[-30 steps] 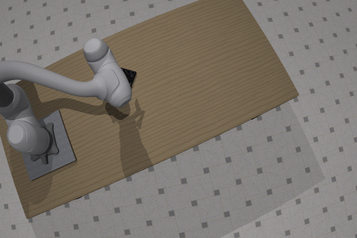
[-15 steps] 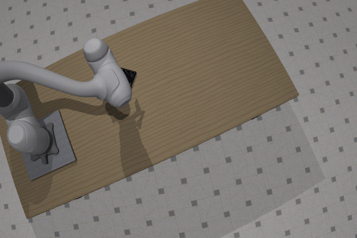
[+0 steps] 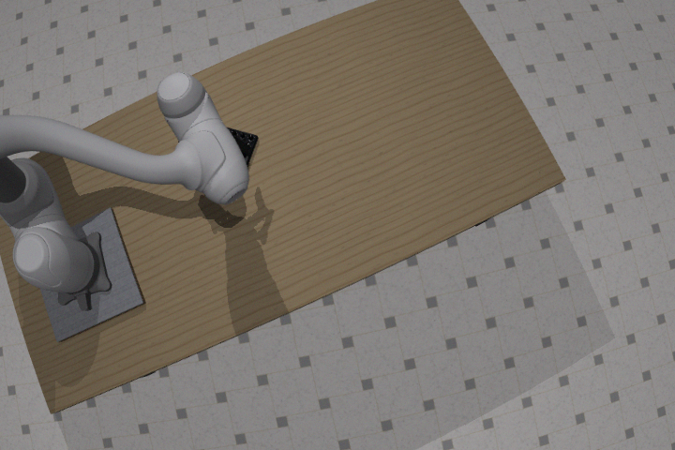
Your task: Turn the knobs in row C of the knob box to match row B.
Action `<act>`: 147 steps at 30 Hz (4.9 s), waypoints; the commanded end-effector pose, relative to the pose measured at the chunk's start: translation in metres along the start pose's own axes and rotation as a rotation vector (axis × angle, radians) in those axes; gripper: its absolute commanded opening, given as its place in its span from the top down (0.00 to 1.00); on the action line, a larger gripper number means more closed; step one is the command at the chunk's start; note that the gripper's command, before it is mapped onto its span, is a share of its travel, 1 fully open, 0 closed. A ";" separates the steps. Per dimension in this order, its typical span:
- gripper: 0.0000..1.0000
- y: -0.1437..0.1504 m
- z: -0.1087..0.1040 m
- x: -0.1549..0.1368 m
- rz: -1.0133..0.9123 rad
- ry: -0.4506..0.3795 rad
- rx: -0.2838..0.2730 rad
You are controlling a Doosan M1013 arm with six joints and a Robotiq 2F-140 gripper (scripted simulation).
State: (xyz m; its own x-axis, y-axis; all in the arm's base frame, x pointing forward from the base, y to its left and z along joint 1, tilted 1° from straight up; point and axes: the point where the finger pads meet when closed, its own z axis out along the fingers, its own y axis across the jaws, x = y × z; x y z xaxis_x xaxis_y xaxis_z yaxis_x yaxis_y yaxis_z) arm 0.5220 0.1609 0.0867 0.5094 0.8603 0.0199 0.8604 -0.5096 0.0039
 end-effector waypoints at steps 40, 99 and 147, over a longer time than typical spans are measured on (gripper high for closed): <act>0.00 -0.004 0.000 -0.052 0.000 0.000 0.000; 0.00 -0.004 0.000 -0.052 0.000 0.000 0.000; 0.00 -0.010 -0.006 -0.023 0.532 0.000 0.000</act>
State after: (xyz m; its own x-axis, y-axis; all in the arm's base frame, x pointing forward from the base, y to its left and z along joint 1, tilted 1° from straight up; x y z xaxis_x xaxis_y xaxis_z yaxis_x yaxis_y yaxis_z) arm 0.4994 0.1400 0.0911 0.8091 0.5871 0.0274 0.5876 -0.8090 -0.0161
